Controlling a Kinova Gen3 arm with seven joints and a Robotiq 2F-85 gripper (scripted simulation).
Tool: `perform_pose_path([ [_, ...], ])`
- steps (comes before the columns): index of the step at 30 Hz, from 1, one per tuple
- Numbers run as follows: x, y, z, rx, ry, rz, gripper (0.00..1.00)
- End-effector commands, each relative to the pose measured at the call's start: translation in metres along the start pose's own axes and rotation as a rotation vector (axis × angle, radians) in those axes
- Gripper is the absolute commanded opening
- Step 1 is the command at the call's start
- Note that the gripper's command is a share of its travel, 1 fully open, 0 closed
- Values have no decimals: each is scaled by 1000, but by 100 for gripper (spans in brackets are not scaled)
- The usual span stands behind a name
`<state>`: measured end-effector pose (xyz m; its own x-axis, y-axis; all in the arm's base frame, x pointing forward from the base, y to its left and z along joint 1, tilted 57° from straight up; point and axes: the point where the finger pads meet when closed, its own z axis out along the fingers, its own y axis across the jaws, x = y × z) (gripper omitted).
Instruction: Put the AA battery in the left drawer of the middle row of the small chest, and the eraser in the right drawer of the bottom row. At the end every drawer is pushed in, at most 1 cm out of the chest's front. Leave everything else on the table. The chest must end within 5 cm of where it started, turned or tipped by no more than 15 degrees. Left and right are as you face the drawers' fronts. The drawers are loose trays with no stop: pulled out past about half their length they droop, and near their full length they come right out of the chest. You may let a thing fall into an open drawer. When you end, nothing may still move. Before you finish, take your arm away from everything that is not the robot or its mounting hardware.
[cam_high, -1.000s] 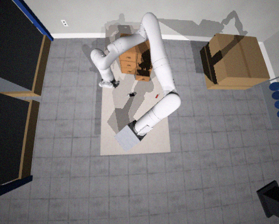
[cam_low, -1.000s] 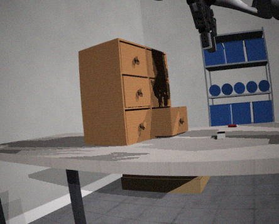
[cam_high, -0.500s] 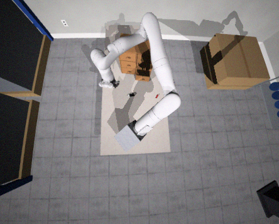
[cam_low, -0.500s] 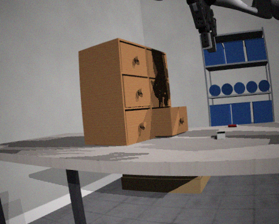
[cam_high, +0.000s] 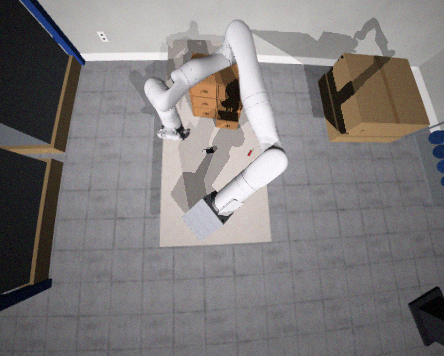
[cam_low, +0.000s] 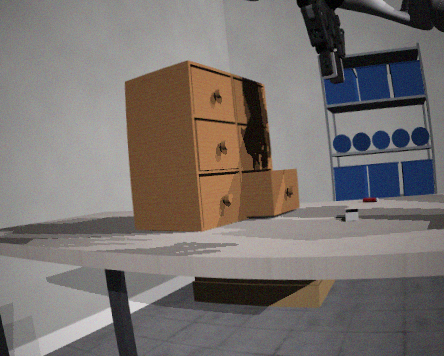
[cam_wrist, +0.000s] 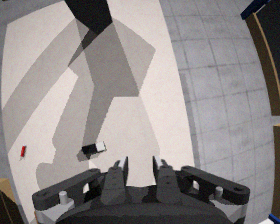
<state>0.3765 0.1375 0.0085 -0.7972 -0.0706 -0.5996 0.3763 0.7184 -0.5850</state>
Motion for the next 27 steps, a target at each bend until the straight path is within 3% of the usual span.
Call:
perform_pose_path([
  [1,0,0,-1,-2,-1,4,33],
  [27,-3,-1,6,-6,-9,161,33],
])
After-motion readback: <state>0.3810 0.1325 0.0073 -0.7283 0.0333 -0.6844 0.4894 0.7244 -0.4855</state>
